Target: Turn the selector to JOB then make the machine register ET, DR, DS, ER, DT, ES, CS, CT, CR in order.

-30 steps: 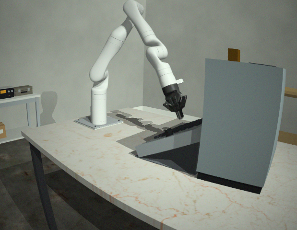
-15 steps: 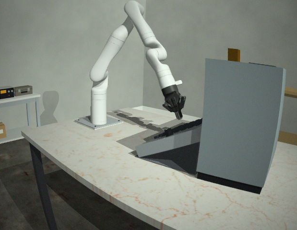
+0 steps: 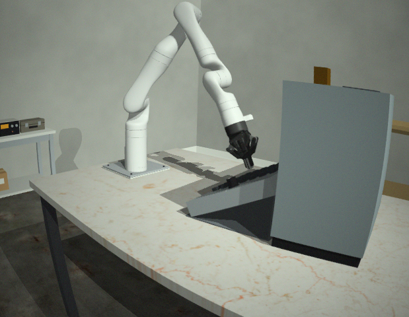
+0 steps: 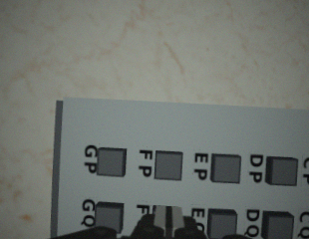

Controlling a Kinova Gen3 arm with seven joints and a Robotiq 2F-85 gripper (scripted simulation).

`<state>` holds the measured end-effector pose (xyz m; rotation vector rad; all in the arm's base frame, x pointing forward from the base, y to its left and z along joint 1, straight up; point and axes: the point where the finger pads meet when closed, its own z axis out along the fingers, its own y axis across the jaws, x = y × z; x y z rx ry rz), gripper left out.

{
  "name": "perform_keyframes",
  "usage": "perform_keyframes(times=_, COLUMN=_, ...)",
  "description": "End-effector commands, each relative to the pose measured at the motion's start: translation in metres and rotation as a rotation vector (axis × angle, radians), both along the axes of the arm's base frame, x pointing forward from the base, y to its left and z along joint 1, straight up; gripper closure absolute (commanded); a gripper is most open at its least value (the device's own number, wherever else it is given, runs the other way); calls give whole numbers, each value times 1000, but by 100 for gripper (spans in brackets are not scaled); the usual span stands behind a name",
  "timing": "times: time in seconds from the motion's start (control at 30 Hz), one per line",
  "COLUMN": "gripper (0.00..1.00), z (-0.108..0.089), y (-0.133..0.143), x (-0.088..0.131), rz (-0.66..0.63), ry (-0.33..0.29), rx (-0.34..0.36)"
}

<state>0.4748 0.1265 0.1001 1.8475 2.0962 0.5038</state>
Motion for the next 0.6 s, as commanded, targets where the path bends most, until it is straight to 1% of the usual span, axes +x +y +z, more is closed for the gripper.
perform_keyframes(times=0.0, gripper=90, z=-4, y=-4, x=4, rz=-4, ry=-3, rx=-4)
perform_keyframes(times=0.57, gripper=90, z=-4, y=-4, x=3, rz=-3, ry=-1, rx=-4)
